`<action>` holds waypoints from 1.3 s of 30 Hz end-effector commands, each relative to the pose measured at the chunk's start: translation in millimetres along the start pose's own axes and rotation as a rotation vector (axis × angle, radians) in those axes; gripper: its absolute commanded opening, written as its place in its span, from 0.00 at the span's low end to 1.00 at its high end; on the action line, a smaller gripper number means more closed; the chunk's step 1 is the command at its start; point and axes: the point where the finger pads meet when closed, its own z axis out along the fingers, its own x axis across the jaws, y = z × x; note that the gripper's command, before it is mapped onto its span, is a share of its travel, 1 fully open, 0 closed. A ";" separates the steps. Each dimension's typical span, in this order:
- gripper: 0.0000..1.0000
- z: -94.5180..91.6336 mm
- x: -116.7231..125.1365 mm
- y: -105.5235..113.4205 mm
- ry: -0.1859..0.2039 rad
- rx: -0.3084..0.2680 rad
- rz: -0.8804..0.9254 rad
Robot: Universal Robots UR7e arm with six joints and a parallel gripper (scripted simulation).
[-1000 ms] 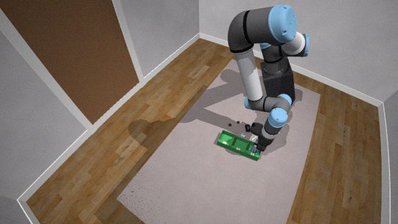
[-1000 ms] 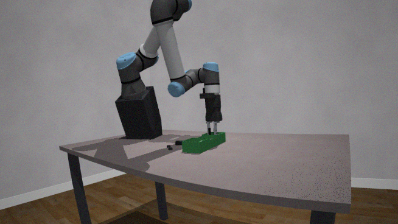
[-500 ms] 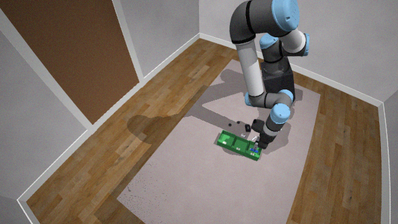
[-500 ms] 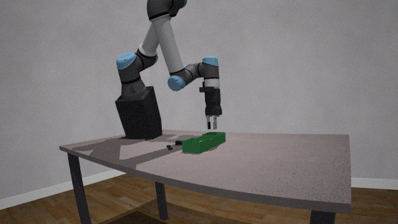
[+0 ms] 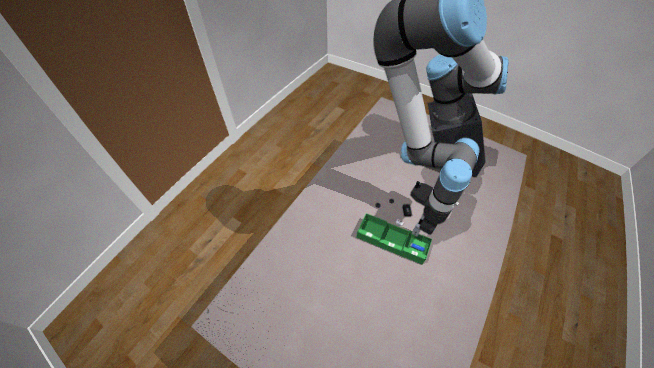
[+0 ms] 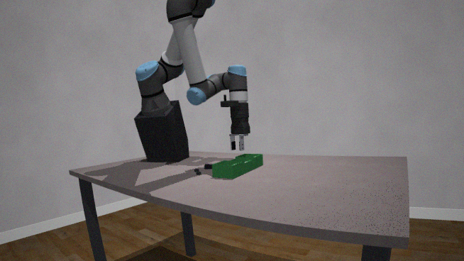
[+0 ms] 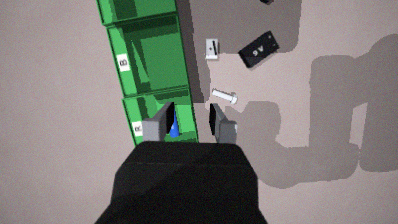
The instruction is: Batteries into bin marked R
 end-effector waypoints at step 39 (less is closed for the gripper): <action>0.80 -8.4 89.1 -76.4 -0.006 -0.004 0.906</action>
